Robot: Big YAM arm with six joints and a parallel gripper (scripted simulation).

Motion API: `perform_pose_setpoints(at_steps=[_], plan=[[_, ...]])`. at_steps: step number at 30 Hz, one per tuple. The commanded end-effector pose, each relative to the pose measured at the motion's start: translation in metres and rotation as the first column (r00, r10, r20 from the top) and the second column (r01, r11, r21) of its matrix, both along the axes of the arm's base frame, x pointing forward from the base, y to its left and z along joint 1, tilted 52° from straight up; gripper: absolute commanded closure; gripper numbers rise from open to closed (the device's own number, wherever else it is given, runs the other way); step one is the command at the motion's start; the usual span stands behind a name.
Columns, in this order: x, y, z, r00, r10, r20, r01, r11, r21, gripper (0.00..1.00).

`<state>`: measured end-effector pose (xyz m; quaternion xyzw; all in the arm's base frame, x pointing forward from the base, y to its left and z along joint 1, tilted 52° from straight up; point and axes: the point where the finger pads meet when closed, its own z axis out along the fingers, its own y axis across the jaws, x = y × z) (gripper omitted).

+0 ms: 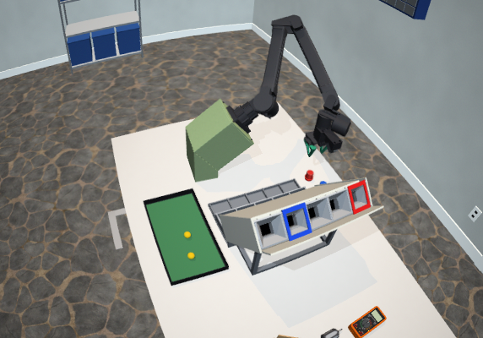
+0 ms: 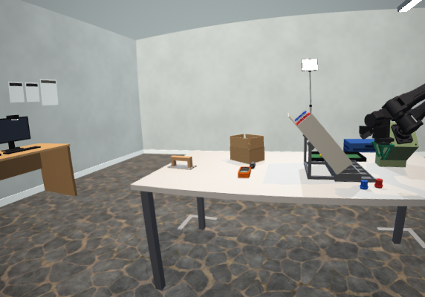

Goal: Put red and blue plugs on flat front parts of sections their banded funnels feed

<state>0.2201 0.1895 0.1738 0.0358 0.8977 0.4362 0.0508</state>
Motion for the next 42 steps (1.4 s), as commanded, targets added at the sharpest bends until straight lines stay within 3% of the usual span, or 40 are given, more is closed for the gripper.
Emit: perform_pose_setpoints(at_steps=[1,16,20,24,36,42], plan=[[0.01,0.005,0.012,1.0,0.0,0.016,0.0,1.0,0.006,0.37],[0.009,0.006,0.011,1.0,0.003,0.017,-0.003,1.0,0.006,0.37],[0.002,0.008,-0.007,1.0,0.003,-0.013,-0.003,1.0,-0.004,0.37],[0.002,0.013,-0.011,1.0,0.003,-0.013,-0.003,1.0,-0.004,0.37],[0.01,0.065,-0.051,1.0,0.003,-0.013,-0.003,1.0,-0.005,0.37],[0.012,0.074,-0.059,1.0,0.003,-0.013,-0.003,1.0,-0.005,0.37]])
